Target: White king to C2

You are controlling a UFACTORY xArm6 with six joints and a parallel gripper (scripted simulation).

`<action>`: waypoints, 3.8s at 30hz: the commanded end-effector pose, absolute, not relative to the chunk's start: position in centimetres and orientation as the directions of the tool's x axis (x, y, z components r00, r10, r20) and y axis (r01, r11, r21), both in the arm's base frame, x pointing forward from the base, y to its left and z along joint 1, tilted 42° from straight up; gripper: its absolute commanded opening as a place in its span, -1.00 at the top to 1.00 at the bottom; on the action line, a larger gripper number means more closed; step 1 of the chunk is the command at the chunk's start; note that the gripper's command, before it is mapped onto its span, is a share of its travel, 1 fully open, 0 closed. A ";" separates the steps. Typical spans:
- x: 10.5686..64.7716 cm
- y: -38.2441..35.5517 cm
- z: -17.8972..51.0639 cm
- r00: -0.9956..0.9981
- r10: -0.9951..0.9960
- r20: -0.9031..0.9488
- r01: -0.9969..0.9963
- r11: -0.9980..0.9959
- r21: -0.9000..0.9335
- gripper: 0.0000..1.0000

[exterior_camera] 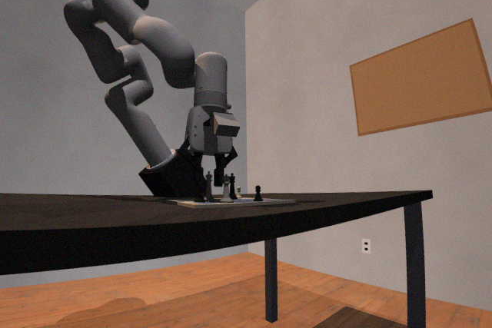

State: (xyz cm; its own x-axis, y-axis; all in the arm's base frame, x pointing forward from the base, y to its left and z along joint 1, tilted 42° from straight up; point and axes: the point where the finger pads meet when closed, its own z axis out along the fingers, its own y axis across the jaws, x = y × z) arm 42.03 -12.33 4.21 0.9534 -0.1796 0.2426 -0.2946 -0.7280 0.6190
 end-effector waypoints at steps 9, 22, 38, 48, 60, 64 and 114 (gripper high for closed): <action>41.9 -9.7 7.2 0.953 -0.178 0.246 -0.296 -0.729 0.618 0.16; 41.6 -6.6 10.7 0.953 -0.178 0.246 -0.296 -0.729 0.618 0.16; 41.6 -6.6 10.7 0.953 -0.178 0.246 -0.296 -0.729 0.618 -1.00; 41.6 -6.6 10.7 0.953 -0.178 0.246 -0.296 -0.729 0.618 -1.00; 41.5 -5.3 12.1 0.953 -0.178 0.246 -0.296 -0.729 0.618 -1.00; 41.4 -4.4 13.2 0.953 -0.178 0.246 -0.296 -0.729 0.618 -1.00; 41.2 -2.8 15.0 0.953 -0.178 0.246 -0.296 -0.729 0.618 -1.00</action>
